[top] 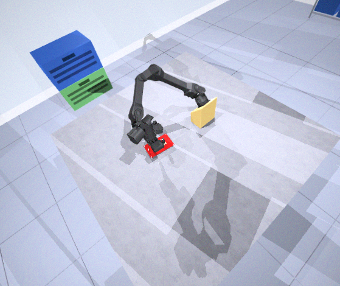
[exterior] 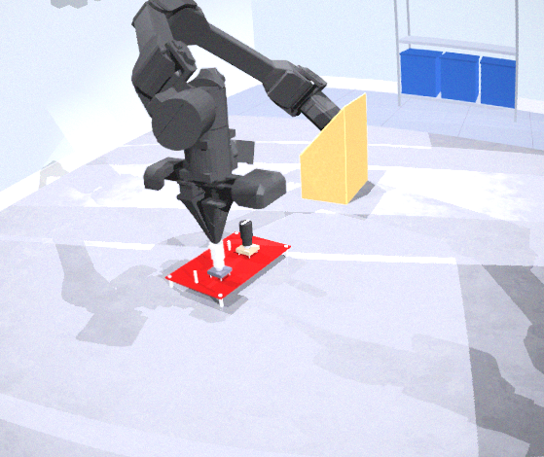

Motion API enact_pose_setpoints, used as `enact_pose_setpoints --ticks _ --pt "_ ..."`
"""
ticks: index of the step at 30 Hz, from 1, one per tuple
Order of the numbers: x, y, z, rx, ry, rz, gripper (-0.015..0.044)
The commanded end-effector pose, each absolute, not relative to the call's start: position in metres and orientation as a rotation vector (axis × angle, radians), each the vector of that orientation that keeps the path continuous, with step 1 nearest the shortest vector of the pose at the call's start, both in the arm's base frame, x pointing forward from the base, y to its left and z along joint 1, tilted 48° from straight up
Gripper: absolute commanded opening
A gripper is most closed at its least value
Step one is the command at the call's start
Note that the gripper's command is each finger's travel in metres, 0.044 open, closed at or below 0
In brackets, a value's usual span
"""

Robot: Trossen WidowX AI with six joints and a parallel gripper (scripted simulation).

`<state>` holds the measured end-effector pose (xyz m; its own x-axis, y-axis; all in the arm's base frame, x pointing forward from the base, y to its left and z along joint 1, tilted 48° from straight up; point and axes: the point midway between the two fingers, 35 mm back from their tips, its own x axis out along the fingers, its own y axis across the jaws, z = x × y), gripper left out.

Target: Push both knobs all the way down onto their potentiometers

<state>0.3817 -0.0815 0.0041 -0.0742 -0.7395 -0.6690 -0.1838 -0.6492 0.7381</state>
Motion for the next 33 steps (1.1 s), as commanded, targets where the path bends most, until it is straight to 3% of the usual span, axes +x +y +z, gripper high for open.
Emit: enact_pose_setpoints --ticks 1,30,33 --pt "0.381 -0.087 0.001 1.785 -1.003 -1.778 0.0000" --pt "0.383 -0.070 0.016 1.785 -1.003 -1.778 0.0000" --pt "0.381 -0.075 0.013 1.773 -1.003 -1.783 0.0079"
